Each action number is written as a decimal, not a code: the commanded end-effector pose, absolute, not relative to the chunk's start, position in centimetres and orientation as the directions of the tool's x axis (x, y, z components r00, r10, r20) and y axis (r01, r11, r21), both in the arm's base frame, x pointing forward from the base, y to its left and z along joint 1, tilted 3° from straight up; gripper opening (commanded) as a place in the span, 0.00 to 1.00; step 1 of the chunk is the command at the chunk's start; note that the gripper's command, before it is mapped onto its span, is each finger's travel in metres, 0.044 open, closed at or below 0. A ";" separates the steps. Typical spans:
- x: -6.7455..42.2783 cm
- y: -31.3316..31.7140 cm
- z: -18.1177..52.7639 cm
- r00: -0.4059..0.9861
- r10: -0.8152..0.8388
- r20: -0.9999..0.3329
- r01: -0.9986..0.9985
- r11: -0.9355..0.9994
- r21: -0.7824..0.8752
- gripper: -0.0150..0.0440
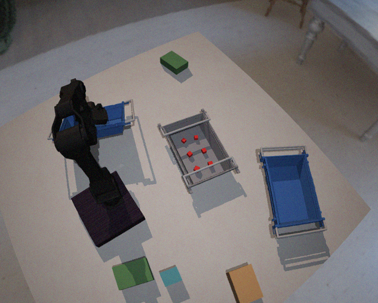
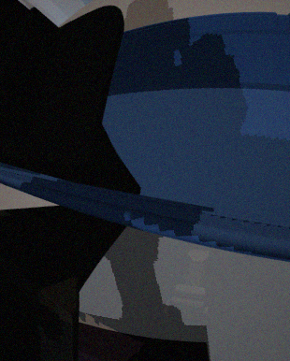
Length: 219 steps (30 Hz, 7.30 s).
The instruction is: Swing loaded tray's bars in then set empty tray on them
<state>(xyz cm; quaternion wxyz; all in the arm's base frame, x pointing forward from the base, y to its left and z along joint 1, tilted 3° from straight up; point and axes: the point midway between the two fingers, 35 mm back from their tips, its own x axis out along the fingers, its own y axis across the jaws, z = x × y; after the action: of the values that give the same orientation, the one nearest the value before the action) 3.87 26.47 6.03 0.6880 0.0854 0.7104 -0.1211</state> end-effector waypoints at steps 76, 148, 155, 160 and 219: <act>8.6 32.7 16.6 -0.030 -0.012 -0.999 0.389 0.921 -0.022 0.25; 30.2 13.9 16.7 -0.007 -0.025 -1.000 0.976 0.219 -0.013 0.25; 31.3 11.2 16.7 -0.008 -0.029 -1.000 0.992 0.129 -0.011 0.25; 31.9 9.3 16.7 -0.008 -0.031 -0.999 0.998 0.063 -0.010 0.25; 32.9 3.8 16.7 -0.012 -0.038 -0.999 0.993 -0.115 -0.007 0.25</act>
<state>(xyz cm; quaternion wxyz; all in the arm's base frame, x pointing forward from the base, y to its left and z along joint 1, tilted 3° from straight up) 32.73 3.77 16.31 0.4736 0.5101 0.4678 -0.5446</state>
